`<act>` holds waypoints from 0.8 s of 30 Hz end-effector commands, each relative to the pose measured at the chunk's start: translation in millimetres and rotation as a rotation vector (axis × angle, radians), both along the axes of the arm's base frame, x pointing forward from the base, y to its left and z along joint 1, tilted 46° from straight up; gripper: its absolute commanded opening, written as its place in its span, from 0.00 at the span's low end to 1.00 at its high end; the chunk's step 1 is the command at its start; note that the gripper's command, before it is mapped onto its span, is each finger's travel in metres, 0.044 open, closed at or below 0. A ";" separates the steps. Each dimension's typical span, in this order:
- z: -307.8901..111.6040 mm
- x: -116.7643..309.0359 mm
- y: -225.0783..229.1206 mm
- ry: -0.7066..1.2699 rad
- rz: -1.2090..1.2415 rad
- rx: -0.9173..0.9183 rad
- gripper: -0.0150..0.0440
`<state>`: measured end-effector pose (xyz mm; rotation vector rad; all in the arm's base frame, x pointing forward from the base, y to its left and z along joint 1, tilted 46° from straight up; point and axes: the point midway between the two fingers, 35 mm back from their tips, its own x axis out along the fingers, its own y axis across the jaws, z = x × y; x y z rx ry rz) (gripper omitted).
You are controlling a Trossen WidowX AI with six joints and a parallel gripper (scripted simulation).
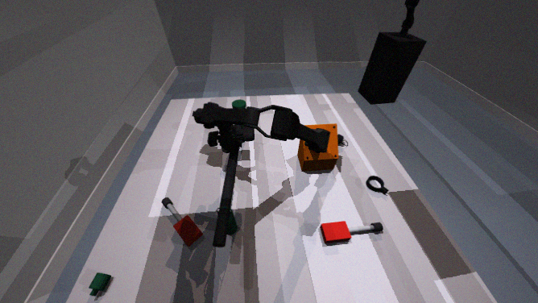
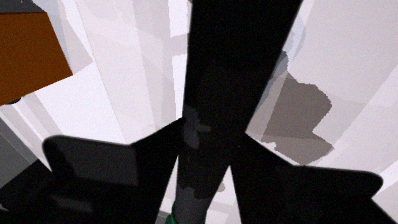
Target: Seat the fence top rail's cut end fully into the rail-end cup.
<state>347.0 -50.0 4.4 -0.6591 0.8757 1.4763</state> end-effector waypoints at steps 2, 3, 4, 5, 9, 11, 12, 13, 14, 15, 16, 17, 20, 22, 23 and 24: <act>-1.1 3.2 -14.5 -0.015 -0.017 -0.018 0.25; -1.7 3.0 -15.2 -0.015 -0.017 -0.018 0.25; -2.2 2.9 -16.0 -0.015 -0.017 -0.018 0.25; -2.7 2.8 -16.6 -0.015 -0.017 -0.018 0.25; -4.8 0.0 -5.3 0.000 0.000 0.000 0.25; -4.8 0.0 -5.3 0.000 0.000 0.000 0.25; -4.8 0.0 -5.3 0.000 0.000 0.000 0.25; -4.8 0.0 -5.3 0.000 0.000 0.000 0.25; -4.8 0.0 -5.3 0.000 0.000 0.000 0.25; -4.8 0.0 -5.3 0.000 0.000 0.000 0.25; -4.8 0.0 -5.3 0.000 0.000 0.000 0.25; -4.8 0.0 -5.3 0.000 0.000 0.000 0.25; -4.8 0.0 -5.3 0.000 0.000 0.000 0.39; -4.8 0.0 -5.3 0.000 0.000 0.000 0.48; -4.8 0.0 -5.3 0.000 0.000 0.000 0.52; -4.8 0.0 -5.3 0.000 0.000 0.000 0.57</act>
